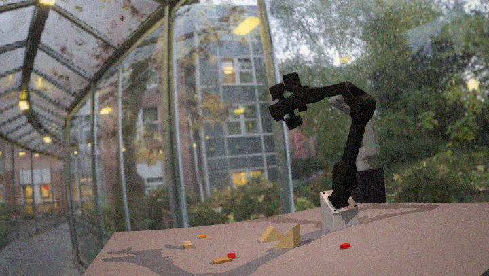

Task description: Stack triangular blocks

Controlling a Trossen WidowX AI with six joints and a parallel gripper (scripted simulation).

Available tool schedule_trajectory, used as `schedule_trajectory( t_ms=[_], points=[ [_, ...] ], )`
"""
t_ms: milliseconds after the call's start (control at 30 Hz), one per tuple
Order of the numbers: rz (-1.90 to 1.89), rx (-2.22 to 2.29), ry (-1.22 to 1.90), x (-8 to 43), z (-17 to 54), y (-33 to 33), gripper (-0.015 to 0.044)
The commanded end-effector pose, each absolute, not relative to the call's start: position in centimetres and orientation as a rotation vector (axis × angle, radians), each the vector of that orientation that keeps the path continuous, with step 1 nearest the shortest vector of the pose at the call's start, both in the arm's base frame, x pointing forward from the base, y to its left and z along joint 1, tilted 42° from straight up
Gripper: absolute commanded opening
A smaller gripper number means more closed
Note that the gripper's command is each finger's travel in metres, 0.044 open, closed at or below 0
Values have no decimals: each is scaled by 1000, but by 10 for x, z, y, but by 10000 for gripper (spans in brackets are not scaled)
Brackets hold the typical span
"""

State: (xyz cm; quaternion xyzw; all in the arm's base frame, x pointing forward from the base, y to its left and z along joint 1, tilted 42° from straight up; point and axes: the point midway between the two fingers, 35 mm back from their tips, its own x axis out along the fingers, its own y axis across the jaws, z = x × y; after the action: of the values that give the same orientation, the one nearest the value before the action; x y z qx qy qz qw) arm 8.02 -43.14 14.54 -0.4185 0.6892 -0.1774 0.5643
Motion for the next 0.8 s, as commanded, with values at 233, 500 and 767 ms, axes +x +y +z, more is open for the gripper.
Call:
schedule_trajectory(
  t_ms=[233, 500, 767],
  points=[
    [86, -521, 1410, 219, 41, -346, 440],
    [407, -58, 1474, 277, -7, -235, 440],
    [613, 429, 1743, 297, -21, -118, 440]
  ],
)
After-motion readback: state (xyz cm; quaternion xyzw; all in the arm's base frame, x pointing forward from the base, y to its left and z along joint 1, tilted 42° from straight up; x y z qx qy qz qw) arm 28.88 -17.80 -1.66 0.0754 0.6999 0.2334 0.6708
